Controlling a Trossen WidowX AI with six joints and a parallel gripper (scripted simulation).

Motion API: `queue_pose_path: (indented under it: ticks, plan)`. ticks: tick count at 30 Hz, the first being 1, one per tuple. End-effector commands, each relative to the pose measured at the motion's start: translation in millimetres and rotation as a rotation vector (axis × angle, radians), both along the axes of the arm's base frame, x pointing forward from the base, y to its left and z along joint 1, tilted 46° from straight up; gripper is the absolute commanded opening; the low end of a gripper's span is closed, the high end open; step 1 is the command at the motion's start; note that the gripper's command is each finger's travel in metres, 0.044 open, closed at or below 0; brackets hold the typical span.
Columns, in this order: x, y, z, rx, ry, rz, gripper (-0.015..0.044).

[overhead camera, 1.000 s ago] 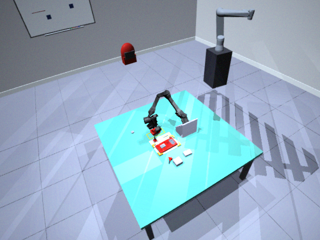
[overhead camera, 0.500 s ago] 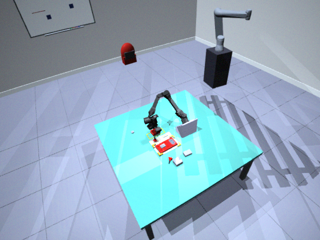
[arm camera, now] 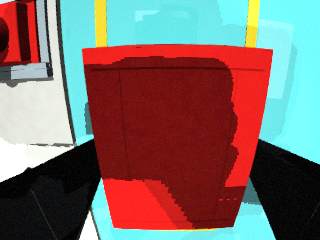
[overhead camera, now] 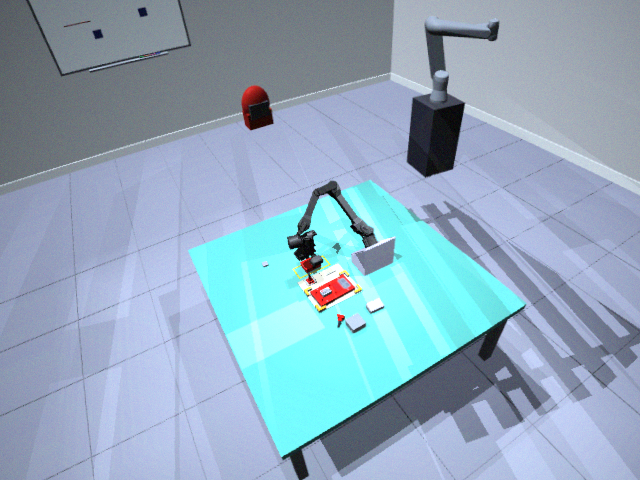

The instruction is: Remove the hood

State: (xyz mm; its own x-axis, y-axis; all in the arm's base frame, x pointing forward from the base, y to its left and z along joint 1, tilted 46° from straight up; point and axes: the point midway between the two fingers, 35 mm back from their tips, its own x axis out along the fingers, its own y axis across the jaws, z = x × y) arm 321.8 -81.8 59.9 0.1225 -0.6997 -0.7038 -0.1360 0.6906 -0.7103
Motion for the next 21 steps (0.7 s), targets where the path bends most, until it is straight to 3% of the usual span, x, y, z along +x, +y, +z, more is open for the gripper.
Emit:
queue_pose_path:
  ticks: [1,15,21]
  plan:
    - [-0.5,-1.4,-2.0,-0.003,0.006,0.004,0.0000]
    - [0.2,-6.2,-6.6,-0.004,0.006,0.004,0.0000]
    - [0.8,-5.4,-4.9,-0.002,0.000,0.000,0.0157]
